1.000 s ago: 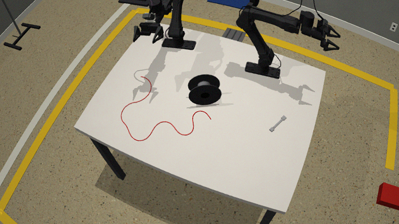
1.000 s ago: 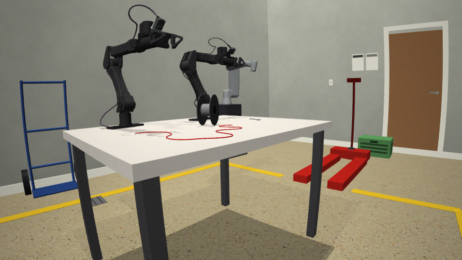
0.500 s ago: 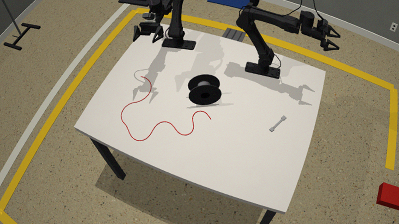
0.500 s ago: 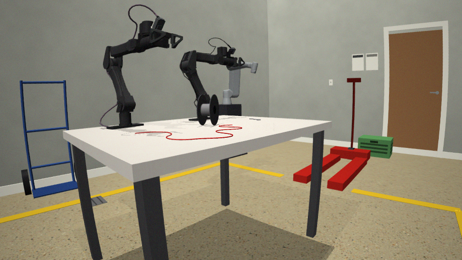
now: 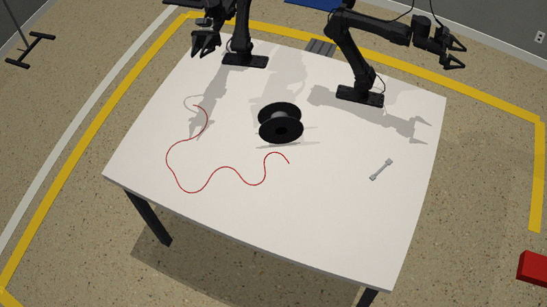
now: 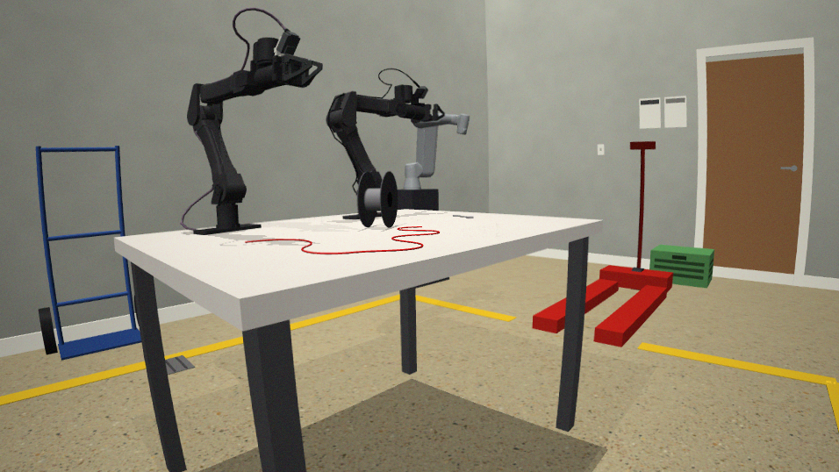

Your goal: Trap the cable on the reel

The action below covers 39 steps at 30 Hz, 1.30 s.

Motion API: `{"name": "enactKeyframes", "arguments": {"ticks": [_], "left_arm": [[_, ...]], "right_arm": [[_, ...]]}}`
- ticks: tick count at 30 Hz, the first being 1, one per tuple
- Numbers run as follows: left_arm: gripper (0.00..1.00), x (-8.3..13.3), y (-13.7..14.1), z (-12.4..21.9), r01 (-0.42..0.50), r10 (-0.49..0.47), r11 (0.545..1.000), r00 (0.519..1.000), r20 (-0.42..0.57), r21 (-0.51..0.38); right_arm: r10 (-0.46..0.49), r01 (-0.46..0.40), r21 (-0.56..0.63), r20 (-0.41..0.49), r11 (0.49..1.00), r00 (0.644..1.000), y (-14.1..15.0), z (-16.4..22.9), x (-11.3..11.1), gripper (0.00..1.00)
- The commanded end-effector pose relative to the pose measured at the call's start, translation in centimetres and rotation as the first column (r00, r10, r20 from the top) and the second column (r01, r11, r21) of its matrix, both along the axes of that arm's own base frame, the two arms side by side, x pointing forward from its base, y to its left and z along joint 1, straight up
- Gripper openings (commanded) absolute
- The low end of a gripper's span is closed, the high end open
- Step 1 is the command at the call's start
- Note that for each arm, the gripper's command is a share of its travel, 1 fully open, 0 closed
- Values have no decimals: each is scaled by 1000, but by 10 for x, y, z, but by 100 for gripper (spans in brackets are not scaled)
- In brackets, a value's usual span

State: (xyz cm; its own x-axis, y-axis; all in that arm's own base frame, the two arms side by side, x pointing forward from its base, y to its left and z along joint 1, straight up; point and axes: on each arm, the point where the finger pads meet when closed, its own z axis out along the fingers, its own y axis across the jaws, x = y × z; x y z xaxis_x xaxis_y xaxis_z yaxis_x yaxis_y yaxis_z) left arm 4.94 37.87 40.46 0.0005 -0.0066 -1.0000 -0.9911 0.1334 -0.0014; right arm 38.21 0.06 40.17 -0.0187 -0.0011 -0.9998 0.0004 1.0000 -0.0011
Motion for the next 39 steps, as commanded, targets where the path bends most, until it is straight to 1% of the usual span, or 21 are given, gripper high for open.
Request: {"name": "enactKeyframes", "arguments": {"ticks": [1, 3, 10, 12, 20, 29, 32, 33, 36, 39], "left_arm": [[100, 0, 3, -9, -7, 7, 1000, 1000, -10, -23], [100, 0, 3, -9, -7, 7, 1000, 1000, -10, -23], [100, 0, 3, -9, -7, 7, 1000, 1000, -10, -23], [100, 0, 3, -9, -7, 7, 1000, 1000, -10, -23], [100, 0, 3, -9, -7, 7, 1000, 1000, -10, -23], [100, 0, 3, -9, -7, 7, 1000, 1000, -10, -23], [100, 0, 3, -9, -7, 7, 1000, 1000, -10, -23], [100, 0, 3, -9, -7, 7, 1000, 1000, -10, -23], [100, 0, 3, -9, -7, 7, 1000, 1000, -10, -23], [100, 0, 3, -9, -7, 7, 1000, 1000, -10, -23]], "right_arm": [[1, -1, 5, 10, 1000, 1000, 2, -1, 2, 30], [-23, 22, 5, 10, 1000, 1000, -7, -1, 2, 30], [-65, 65, 5, 10, 998, 998, -23, -1, 2, 30], [-65, 65, 5, 10, 998, 998, -23, -1, 2, 30], [-124, 124, 5, 10, 992, 992, -46, -1, -1, 30], [-132, 132, 5, 10, 991, 991, -50, -1, -1, 30], [-131, 131, 1, 1, 991, 991, -50, -2, 4, 30], [-131, 131, -3, 11, 991, 991, -49, 3, 2, 30], [-130, 130, -11, -2, 991, 991, -49, 7, 3, 30], [-130, 130, -18, -32, 991, 991, -50, 0, 7, 30]]}}
